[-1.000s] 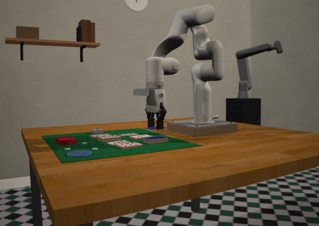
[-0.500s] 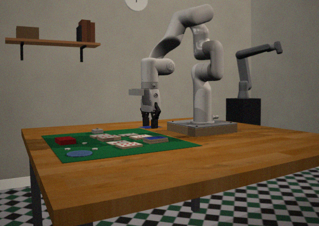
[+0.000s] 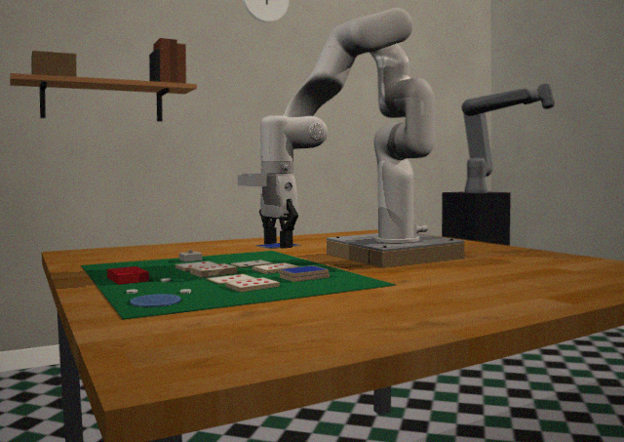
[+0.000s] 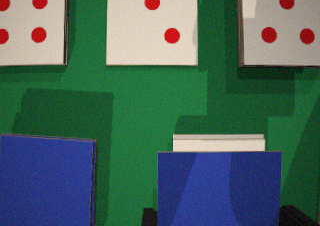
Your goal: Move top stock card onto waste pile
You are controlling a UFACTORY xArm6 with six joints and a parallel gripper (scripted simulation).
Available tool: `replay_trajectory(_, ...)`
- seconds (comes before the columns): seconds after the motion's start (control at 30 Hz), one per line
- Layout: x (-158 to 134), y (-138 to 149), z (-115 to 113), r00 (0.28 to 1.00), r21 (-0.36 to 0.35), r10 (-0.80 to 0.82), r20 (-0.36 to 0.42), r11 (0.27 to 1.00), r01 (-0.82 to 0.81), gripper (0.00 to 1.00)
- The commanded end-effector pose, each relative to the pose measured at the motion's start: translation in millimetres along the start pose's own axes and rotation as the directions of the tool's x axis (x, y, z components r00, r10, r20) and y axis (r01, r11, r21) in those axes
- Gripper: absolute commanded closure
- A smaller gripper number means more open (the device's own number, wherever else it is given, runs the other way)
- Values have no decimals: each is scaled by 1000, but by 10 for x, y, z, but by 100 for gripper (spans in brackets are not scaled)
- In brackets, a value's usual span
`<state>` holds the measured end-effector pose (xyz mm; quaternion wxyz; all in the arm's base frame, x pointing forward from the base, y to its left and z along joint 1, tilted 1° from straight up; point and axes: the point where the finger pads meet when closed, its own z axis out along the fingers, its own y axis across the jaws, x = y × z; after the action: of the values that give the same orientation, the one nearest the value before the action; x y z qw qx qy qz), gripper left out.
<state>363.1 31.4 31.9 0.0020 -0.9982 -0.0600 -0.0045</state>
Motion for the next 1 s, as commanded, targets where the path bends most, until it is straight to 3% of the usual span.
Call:
replay_trajectory(0.0, 19, 93, -11, 1000, 4, -6, -4, 1000, 6, 27)
replay_trajectory(0.97, 19, 106, 62, 1000, 4, -6, -4, 1000, 6, 27)
